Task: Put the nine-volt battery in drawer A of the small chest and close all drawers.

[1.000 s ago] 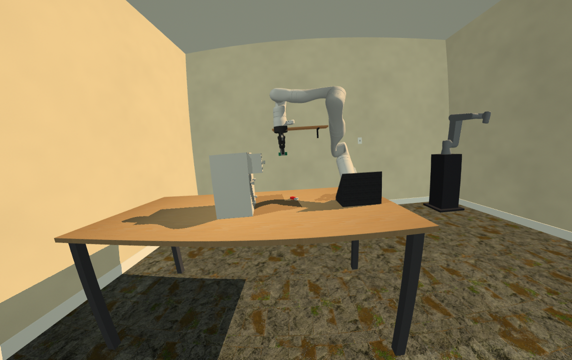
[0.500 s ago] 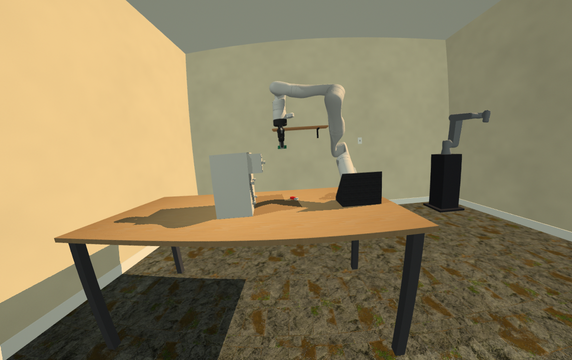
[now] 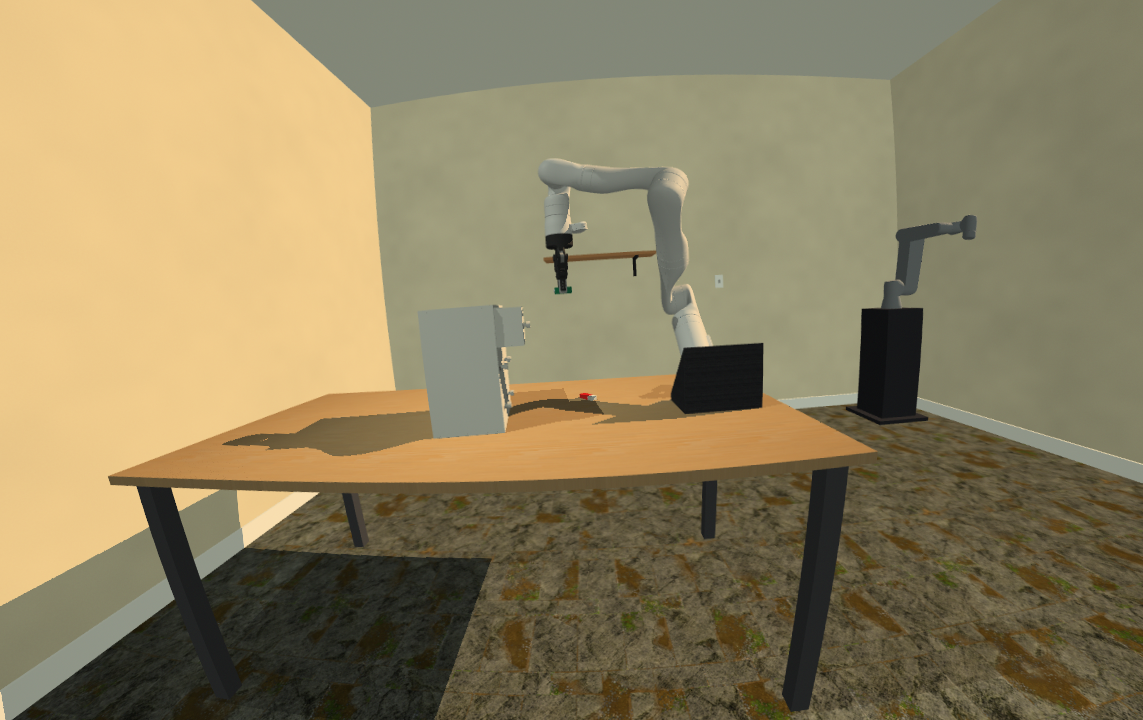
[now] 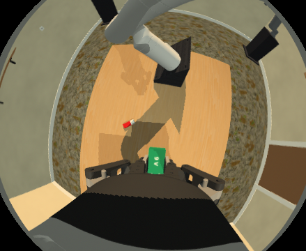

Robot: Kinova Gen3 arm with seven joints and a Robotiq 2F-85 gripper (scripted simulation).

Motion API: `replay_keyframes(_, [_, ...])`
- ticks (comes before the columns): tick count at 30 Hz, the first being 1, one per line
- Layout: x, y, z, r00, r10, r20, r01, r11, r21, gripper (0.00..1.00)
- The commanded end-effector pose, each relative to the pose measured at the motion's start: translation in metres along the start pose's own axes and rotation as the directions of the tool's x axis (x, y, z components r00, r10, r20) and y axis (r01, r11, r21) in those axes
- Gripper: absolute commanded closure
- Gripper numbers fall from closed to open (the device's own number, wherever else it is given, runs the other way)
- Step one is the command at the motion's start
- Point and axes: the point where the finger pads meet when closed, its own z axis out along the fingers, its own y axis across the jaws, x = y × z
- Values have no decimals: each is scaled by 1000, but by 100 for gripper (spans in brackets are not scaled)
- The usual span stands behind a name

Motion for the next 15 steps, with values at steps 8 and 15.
replay_keyframes(8, [0,0,-1,1000,0,7,0,1000,-1,77])
replay_keyframes(15, [0,0,-1,1000,0,27,0,1000,-1,77])
